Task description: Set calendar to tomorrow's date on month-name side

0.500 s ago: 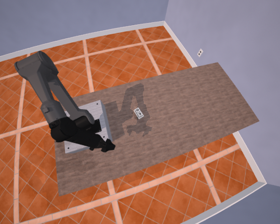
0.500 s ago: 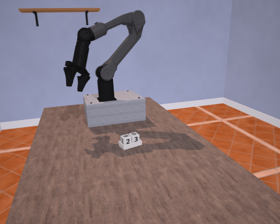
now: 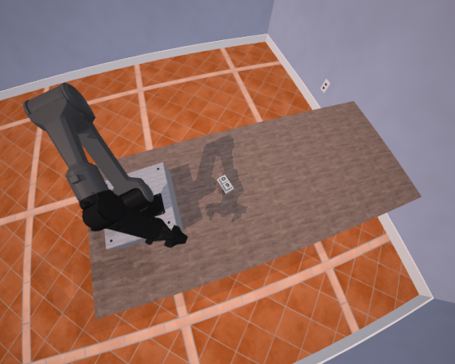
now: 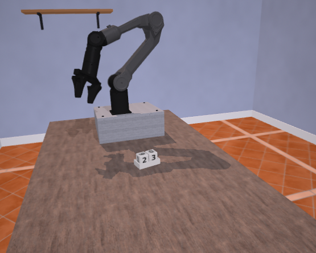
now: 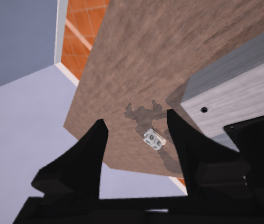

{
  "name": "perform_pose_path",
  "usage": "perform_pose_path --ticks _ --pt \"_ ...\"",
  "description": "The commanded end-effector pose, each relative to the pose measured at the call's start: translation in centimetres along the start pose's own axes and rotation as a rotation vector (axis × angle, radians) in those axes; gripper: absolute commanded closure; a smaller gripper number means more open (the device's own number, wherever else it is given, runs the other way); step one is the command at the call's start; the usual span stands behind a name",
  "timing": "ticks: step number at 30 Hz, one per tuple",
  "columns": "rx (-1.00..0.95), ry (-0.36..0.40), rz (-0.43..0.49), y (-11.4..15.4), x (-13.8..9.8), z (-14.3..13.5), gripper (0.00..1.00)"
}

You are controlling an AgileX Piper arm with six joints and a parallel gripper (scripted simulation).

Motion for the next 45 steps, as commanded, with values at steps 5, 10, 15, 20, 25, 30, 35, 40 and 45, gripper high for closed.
perform_pose_path --ticks 5,10,15,20,25,30,35,40,45 --pt "-0.004 0.003 0.005 0.0 0.0 0.2 0.00" --pt "-0.065 0.036 0.068 0.4 0.1 1.7 0.00" --pt "-0.220 0.128 0.188 2.4 1.0 5.7 0.00" --pt "-0.352 0.210 0.253 5.3 2.1 8.7 0.00" --pt "-0.593 0.345 0.296 13.1 4.5 12.2 0.00" --pt "-0.783 0.423 0.277 20.8 6.0 12.4 0.00" --pt "-0.857 0.445 0.259 24.0 6.5 11.7 0.00" --pt "-0.869 0.446 0.257 24.6 6.5 11.5 0.00" --pt "-0.869 0.447 0.257 24.6 6.5 11.5 0.00"
Point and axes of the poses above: the point where the finger pads meet when closed, its own x axis out along the fingers, its own z axis across the jaws, y = z × x, the point moved 6 cm from there along -x, back along the fingers, and after that the axes turned 6 degrees about -x, right-handed, at the moved point
